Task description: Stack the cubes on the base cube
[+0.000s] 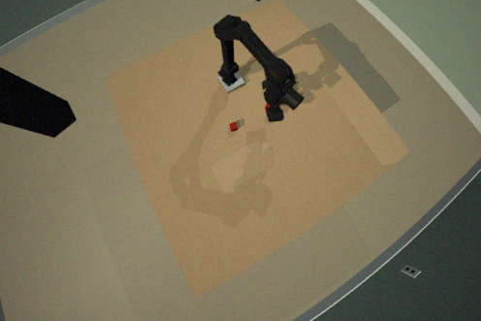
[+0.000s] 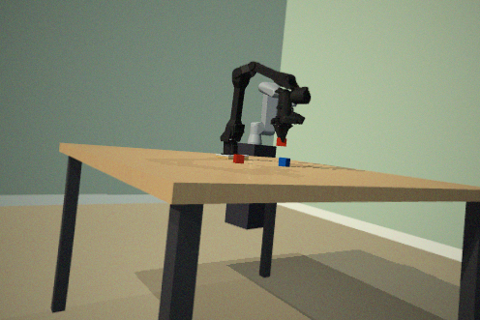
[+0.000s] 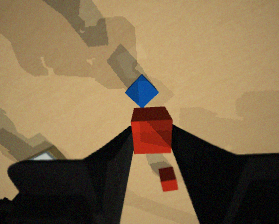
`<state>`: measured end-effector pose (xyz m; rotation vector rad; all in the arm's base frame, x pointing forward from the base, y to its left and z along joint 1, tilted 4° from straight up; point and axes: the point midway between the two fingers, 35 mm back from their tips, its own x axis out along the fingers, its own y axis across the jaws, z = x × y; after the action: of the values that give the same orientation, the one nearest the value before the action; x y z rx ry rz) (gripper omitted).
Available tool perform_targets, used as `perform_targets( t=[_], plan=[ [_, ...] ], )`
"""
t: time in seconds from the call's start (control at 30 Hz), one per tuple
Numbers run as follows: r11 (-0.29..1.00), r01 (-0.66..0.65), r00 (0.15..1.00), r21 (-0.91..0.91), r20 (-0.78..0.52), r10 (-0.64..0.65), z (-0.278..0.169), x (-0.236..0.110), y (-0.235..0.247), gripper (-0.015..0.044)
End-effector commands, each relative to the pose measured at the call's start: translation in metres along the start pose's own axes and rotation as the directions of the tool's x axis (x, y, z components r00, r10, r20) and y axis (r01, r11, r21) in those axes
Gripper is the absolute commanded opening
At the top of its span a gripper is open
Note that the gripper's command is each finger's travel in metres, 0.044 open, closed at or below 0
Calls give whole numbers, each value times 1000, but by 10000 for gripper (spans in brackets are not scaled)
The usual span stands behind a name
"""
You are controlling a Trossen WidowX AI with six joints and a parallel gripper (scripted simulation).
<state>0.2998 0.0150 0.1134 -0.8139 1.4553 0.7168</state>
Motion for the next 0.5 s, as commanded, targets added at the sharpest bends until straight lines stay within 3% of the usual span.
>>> perform_targets(
  t=[0.0,0.47],
  plan=[
    [1000,-5,1000,6,2,5,13,6,1,105],
    [1000,-6,1000,15,4,6,41,17,7,105]
  ],
)
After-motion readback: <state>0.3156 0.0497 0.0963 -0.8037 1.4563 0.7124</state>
